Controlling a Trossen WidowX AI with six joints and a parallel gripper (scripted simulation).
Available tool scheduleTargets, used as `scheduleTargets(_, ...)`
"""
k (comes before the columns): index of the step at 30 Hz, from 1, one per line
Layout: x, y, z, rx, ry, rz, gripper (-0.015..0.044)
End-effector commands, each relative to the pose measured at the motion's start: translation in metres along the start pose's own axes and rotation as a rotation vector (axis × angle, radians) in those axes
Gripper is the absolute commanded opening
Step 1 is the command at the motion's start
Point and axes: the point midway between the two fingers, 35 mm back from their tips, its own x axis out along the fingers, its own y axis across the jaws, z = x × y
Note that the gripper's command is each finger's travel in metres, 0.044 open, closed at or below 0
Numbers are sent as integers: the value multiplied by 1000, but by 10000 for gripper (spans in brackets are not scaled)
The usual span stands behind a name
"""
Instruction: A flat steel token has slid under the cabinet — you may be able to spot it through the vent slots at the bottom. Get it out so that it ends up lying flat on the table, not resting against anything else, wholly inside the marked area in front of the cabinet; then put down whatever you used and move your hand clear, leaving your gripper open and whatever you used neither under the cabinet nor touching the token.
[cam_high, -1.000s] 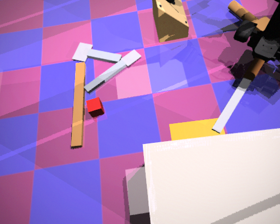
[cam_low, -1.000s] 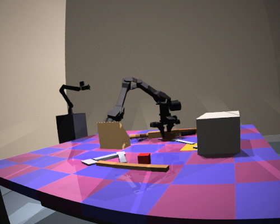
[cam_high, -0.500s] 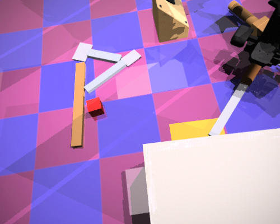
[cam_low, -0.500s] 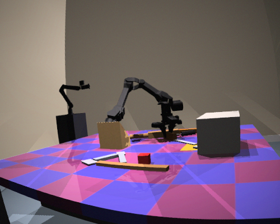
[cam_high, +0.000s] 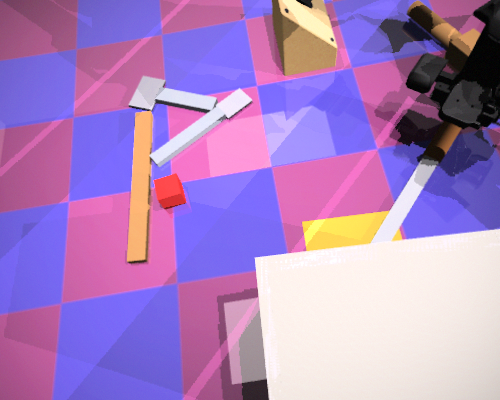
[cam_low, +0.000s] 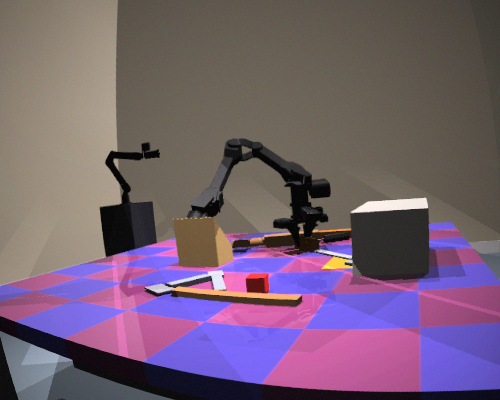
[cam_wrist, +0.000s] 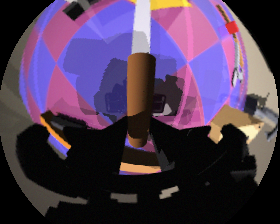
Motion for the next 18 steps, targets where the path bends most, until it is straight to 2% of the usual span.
scheduleTargets(1,-1,2,7,-2,-4,4,0)
scheduleTargets(4,-2,2,9,-2,-4,4,0)
scheduleTargets(11,0,0,6,1,-1,0,184)
scheduleTargets(12,0,0,6,1,-1,0,200)
scheduleTargets(16,0,0,6,1,-1,1,200)
scheduleTargets(18,0,0,6,1,-3,3,253)
